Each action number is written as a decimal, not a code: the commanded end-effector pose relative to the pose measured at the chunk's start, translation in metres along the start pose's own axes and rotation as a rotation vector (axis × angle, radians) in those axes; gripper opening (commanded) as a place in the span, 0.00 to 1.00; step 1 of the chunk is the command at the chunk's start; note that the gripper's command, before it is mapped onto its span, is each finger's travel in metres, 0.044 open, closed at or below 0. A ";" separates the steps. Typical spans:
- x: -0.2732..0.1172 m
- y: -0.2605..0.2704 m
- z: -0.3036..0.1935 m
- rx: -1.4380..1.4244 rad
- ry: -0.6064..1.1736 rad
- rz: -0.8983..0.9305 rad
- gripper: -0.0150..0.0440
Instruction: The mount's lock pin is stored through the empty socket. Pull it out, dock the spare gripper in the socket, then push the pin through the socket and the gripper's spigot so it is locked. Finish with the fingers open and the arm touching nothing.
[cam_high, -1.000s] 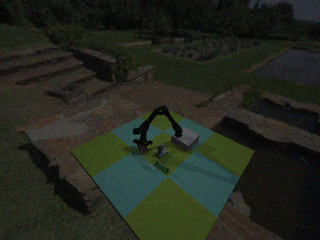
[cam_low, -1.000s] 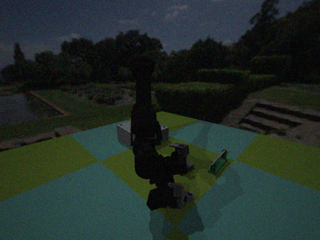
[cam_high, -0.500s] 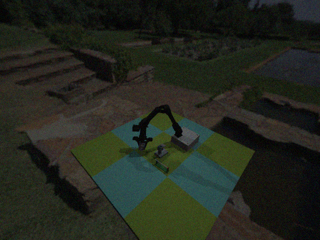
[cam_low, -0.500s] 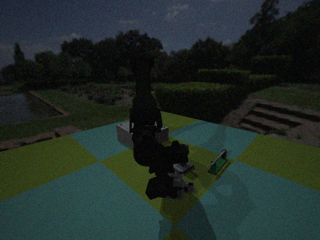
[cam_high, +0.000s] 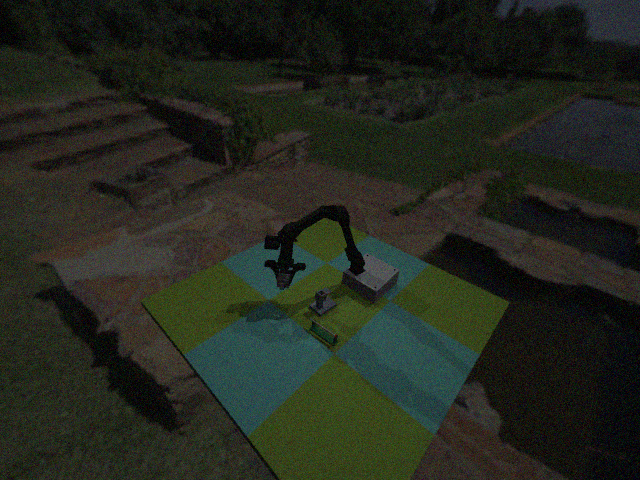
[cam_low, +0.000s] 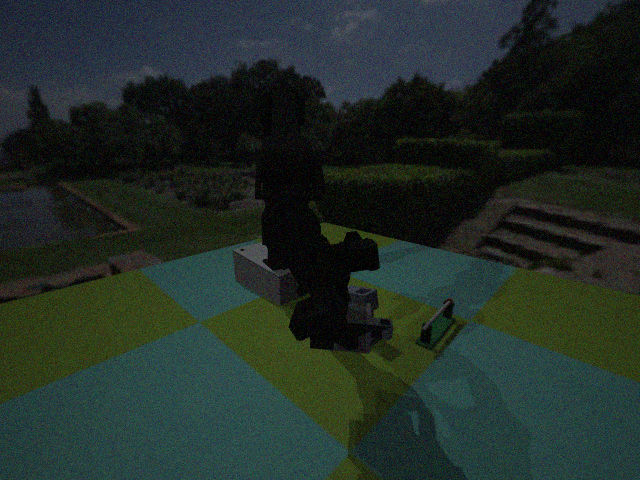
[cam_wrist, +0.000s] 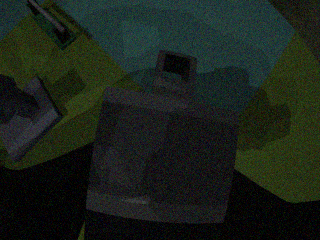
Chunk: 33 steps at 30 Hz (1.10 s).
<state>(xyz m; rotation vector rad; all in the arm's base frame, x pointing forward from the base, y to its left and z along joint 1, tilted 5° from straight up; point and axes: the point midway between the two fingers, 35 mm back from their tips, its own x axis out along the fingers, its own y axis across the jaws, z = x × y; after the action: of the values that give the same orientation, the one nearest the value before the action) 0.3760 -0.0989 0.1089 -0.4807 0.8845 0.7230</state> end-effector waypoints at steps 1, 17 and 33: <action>0.002 0.000 -0.001 0.002 0.001 0.004 0.25; 0.010 0.018 0.002 0.005 0.091 0.040 0.25; 0.021 0.055 0.004 -0.012 0.294 0.094 0.25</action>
<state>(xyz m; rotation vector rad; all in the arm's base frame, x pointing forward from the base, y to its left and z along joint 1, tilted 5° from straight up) 0.3510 -0.0567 0.0881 -0.5537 1.1527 0.7589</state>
